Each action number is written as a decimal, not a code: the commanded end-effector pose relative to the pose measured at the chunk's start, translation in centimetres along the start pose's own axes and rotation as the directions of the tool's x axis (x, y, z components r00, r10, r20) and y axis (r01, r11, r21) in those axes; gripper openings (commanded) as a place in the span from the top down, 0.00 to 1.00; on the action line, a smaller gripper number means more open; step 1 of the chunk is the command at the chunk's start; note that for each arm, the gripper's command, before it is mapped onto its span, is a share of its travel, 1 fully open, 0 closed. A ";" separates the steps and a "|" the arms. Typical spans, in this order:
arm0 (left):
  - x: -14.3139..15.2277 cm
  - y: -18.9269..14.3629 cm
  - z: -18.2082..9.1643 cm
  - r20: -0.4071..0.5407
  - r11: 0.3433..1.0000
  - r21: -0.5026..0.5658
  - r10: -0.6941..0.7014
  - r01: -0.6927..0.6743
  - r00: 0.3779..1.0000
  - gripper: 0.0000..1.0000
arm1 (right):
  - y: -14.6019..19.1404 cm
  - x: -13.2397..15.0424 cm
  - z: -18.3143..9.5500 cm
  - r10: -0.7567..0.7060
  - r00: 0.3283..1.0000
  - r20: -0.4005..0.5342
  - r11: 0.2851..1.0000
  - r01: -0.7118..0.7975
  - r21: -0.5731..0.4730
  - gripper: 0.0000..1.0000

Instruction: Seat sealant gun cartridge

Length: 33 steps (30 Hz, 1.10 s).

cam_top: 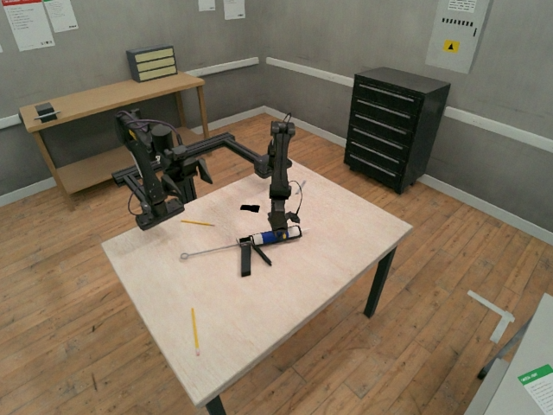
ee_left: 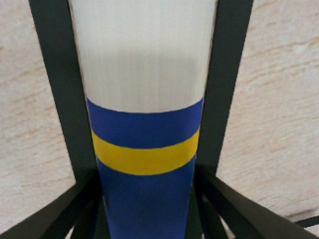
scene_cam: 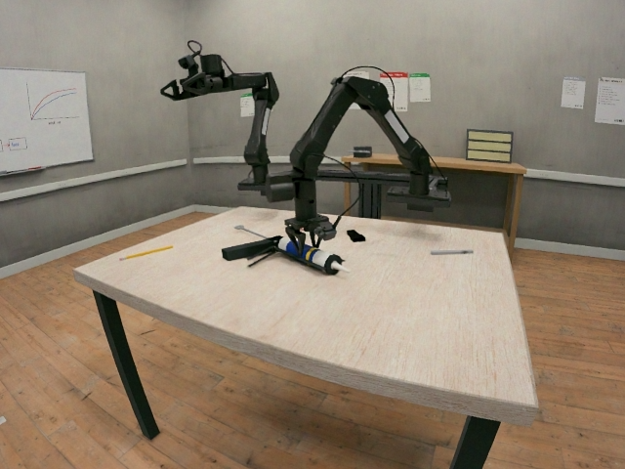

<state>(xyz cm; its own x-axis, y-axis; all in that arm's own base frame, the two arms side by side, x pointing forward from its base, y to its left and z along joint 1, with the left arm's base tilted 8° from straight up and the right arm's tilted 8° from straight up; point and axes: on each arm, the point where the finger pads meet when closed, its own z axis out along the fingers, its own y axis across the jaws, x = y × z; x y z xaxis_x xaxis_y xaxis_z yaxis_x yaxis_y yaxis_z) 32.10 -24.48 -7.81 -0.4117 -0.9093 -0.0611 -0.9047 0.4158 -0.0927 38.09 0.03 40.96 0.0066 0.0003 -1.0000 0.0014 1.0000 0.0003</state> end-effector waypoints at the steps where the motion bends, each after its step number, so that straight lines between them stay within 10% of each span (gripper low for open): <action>1: 0.3 -0.9 -1.3 0.008 1.000 0.028 0.012 -0.012 1.000 0.45 | 0.2 -3.2 -1.0 0.001 0.997 0.083 1.000 -0.001 -0.003 0.00; 13: -0.2 0.6 0.1 0.012 1.000 -0.022 -0.005 0.005 1.000 0.45 | 0.2 -3.2 -1.0 0.001 0.997 0.083 1.000 -0.001 -0.003 0.00; 14: -0.2 0.6 0.1 0.013 1.000 -0.021 -0.004 0.004 1.000 1.00 | 0.2 -3.2 -1.0 0.001 0.997 0.083 1.000 -0.001 -0.003 0.00; 33: -0.2 0.6 0.1 0.013 1.000 -0.021 -0.004 0.004 1.000 1.00 | 0.2 -3.2 -1.0 0.001 0.997 0.083 1.000 -0.001 -0.003 0.00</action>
<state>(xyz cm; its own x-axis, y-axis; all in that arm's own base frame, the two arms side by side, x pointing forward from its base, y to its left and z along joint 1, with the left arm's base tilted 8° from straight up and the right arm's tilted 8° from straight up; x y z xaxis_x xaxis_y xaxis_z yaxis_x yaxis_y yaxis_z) 31.96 -24.61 -7.83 -0.4143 -0.9081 -0.0614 -0.9036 0.4184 -0.0914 38.09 0.03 40.96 0.0066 0.0003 -1.0000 0.0014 1.0000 0.0003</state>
